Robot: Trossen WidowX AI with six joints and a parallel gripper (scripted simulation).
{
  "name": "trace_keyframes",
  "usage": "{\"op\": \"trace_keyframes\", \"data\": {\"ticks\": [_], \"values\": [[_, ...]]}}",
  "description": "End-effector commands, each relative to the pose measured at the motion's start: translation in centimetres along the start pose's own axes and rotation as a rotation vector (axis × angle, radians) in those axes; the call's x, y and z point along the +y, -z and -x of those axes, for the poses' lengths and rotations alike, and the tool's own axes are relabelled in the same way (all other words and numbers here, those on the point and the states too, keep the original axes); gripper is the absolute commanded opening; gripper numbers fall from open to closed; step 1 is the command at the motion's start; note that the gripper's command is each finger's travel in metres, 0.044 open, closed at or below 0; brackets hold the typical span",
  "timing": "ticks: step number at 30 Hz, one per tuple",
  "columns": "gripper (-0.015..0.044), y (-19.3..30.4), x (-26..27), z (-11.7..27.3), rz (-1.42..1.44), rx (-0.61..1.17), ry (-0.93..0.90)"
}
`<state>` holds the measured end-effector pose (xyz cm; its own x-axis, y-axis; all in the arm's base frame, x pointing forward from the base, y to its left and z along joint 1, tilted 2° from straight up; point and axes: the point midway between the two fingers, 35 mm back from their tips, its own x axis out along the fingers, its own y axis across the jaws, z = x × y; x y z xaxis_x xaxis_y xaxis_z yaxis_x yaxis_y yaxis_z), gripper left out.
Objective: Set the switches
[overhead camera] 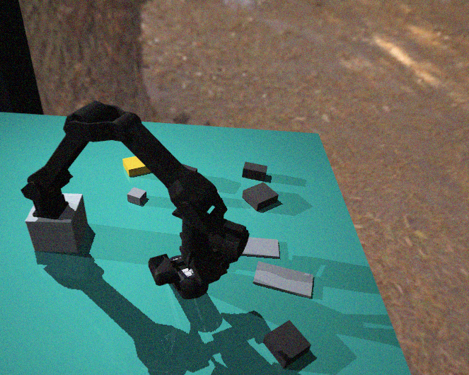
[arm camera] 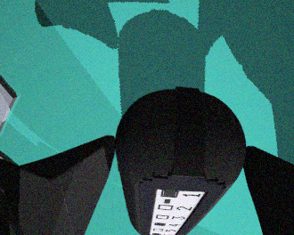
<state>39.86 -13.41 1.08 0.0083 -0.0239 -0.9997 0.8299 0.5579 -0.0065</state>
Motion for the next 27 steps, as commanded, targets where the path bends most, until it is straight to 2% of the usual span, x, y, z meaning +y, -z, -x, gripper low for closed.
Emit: {"op": "trace_keyframes", "data": {"ticks": [1,27], "values": [[0.0336,0.6,0.1,0.5,0.0,0.005,-0.002],[0.0336,1.8,0.0,1.8,0.0,0.006,-0.002]]}}
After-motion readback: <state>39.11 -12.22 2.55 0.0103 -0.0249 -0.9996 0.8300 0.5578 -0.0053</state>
